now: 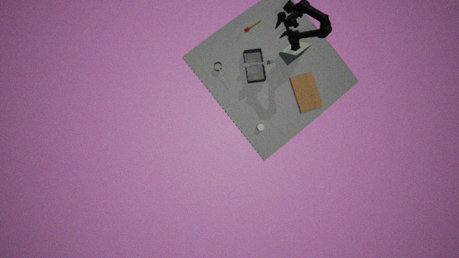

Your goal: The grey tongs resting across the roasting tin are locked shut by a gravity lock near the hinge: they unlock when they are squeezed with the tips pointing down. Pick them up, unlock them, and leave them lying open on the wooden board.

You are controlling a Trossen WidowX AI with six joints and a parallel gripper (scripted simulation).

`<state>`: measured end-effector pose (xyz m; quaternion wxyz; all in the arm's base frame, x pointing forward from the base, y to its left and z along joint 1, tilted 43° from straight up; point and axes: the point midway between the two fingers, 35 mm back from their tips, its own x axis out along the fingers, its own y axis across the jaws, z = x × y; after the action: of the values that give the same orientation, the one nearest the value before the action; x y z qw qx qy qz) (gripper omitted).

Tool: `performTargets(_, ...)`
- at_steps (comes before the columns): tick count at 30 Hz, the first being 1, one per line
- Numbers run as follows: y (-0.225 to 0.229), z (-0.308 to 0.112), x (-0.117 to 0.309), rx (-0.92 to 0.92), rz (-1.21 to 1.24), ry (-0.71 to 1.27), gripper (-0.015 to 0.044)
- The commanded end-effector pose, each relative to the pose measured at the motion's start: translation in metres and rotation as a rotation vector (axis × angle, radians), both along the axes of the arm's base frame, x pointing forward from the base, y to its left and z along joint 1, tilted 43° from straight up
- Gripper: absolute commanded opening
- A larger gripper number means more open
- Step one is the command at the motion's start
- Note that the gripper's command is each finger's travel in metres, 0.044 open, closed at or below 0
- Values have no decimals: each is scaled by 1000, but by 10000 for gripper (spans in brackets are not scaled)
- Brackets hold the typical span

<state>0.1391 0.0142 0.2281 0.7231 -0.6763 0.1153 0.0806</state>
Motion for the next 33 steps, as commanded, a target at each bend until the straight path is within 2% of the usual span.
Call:
performTargets(1,-1,0,0,-2,2,6,374)
performTargets(5,-16,1,1,-52,30,74,269)
performTargets(6,-21,1,2,-69,38,92,260)
performTargets(13,-60,-10,19,-214,169,340,260)
performTargets(20,-93,-37,60,-448,366,608,260)
performTargets(27,-103,-77,118,-764,607,854,260)
performTargets(33,-89,-119,170,-1088,816,1029,260)
